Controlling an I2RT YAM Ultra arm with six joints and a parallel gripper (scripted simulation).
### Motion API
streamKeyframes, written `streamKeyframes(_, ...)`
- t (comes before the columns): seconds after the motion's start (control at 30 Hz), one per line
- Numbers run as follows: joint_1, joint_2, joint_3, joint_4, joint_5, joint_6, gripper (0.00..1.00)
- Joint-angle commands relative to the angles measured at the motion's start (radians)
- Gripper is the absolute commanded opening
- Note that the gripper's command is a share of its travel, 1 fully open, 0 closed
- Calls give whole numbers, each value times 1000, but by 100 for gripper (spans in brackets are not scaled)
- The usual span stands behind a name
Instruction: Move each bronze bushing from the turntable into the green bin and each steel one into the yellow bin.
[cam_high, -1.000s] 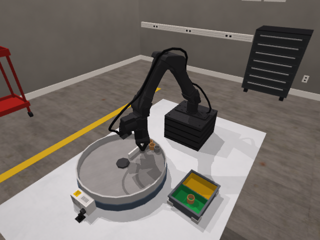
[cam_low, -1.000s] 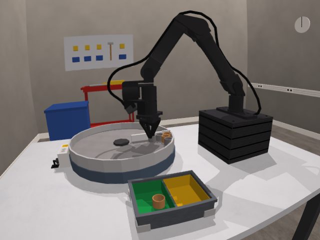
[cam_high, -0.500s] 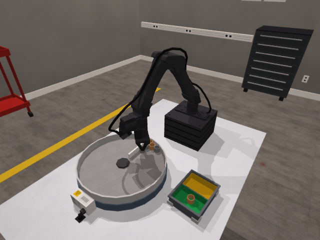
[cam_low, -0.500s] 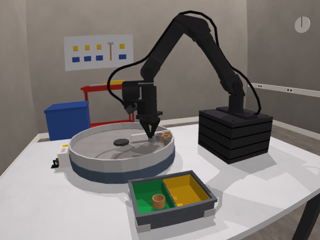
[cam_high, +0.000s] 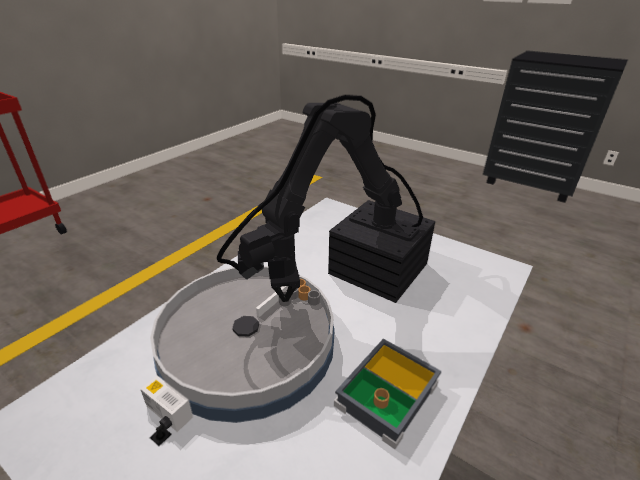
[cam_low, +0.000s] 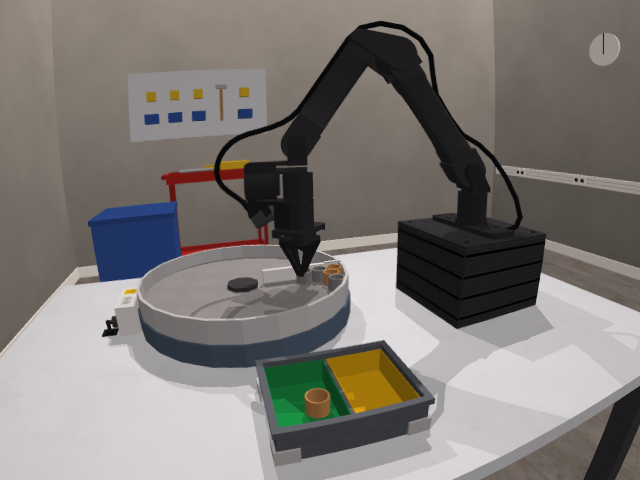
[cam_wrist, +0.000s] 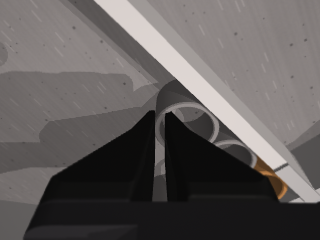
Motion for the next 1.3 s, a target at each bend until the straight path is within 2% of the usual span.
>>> streamKeyframes(0.0,-7,-28,5,-15,15,-5,0)
streamKeyframes(0.63,-7,-34,20,-22,15,-5,0)
streamKeyframes(0.9,-7,-105,51,-114,15,-5,0)
streamKeyframes(1.27,-7,-162,97,-219,15,-6,0)
